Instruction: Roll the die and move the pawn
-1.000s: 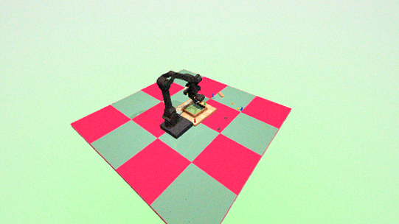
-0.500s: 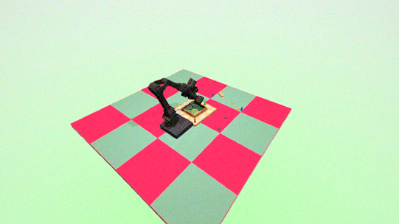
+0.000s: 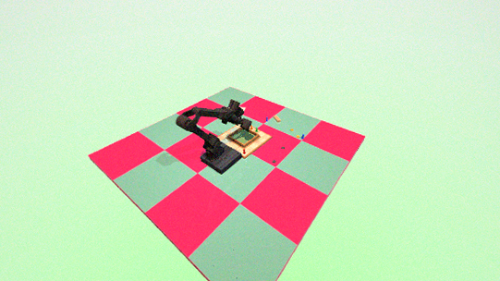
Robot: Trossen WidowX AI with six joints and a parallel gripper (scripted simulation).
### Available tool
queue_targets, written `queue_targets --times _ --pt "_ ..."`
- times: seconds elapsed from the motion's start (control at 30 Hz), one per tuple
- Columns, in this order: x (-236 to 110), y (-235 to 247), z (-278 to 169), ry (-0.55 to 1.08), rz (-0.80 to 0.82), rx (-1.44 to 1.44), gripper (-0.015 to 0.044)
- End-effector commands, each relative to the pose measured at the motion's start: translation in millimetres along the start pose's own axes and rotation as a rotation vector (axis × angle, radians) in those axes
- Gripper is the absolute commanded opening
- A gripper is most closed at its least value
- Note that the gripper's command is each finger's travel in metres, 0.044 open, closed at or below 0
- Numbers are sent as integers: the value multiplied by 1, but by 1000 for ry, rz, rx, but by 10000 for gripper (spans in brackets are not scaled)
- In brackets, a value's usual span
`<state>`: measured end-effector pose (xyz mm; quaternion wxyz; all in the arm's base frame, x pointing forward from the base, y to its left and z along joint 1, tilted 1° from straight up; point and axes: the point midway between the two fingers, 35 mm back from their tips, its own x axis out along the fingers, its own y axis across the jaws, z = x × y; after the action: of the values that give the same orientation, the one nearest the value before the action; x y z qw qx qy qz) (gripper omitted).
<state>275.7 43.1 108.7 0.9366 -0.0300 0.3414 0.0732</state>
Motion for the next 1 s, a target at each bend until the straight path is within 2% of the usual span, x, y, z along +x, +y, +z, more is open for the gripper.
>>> queue_targets --times 0.0,0.73,0.97 --pt "-9 0 -9 14 -4 3 0" --pt "-9 1 -7 8 1 -1 0" --pt "-9 1 -7 8 1 -1 184"
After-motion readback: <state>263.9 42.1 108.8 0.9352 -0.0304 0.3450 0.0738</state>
